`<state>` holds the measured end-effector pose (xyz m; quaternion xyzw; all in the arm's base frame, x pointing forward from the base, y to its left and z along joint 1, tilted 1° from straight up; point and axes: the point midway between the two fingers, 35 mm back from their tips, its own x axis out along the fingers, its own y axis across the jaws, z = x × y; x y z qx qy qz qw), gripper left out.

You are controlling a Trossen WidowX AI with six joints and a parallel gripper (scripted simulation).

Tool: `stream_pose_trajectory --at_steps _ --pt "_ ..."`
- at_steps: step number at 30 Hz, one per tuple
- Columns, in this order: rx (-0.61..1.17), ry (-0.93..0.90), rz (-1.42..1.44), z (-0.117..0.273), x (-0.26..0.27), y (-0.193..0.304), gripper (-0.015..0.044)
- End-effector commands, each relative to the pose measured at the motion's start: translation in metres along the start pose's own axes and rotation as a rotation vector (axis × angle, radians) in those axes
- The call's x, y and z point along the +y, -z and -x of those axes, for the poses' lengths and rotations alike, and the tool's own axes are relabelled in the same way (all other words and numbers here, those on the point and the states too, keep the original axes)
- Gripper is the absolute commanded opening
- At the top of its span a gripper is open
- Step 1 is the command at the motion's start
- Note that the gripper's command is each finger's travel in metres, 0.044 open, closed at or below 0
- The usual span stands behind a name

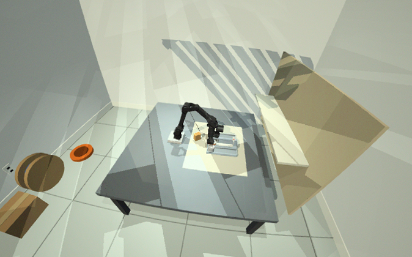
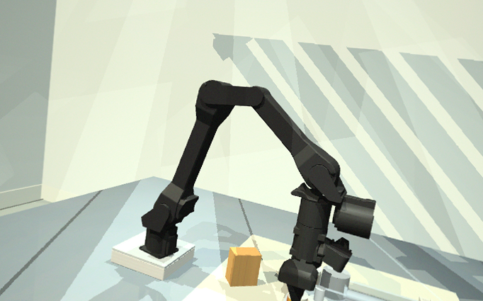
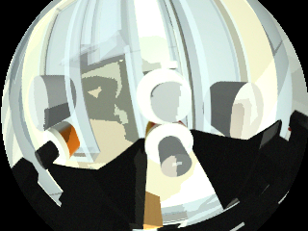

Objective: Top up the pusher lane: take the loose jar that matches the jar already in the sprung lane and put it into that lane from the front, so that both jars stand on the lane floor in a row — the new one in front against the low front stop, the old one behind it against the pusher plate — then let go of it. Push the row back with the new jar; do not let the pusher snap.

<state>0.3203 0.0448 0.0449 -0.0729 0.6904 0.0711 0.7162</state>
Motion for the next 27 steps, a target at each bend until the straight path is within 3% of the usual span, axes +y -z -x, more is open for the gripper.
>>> stream_pose_trajectory --at_steps 1,7,18,27 --pt "-0.002 0.001 -0.004 0.0 0.0 0.001 0.0" --pt "-0.002 0.001 -0.004 0.0 0.0 0.001 0.0" --pt "-0.002 0.001 -0.004 0.0 0.0 0.0 0.0281" --pt "-0.002 0.001 -0.004 0.018 0.0 0.0 0.0281"
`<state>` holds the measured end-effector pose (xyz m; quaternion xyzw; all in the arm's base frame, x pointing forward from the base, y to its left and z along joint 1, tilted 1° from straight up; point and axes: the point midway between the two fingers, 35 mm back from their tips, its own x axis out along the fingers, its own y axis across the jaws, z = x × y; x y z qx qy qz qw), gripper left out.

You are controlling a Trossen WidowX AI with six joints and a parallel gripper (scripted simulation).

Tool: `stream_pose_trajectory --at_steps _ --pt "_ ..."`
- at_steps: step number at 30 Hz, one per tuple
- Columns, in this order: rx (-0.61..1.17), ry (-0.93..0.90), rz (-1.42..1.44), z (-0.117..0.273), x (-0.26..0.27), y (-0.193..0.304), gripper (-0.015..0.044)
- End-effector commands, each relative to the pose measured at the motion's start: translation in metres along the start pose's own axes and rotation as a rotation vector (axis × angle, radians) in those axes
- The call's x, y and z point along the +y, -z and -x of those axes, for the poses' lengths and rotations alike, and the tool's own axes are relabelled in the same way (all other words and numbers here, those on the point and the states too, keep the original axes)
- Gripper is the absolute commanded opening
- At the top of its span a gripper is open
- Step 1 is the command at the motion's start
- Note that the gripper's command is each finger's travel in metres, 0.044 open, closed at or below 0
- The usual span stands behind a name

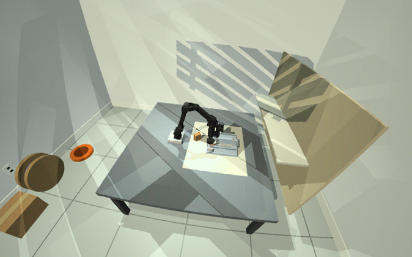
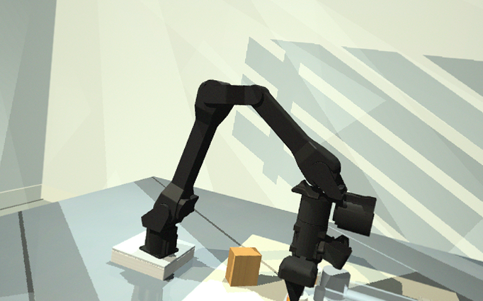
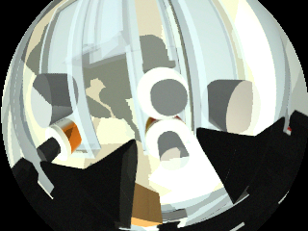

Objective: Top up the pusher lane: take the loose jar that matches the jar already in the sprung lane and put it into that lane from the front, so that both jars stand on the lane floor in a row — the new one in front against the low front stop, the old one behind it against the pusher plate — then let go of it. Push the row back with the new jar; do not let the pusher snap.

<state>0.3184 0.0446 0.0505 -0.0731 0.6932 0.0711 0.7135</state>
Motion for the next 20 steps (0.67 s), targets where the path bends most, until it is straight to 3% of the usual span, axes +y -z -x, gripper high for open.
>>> stream_pose_trajectory --at_steps 1,20 --pt "-0.01 0.001 -0.004 0.014 0.0 -0.001 0.0281" --pt "-0.007 0.001 -0.004 0.017 0.0 0.04 0.0281"
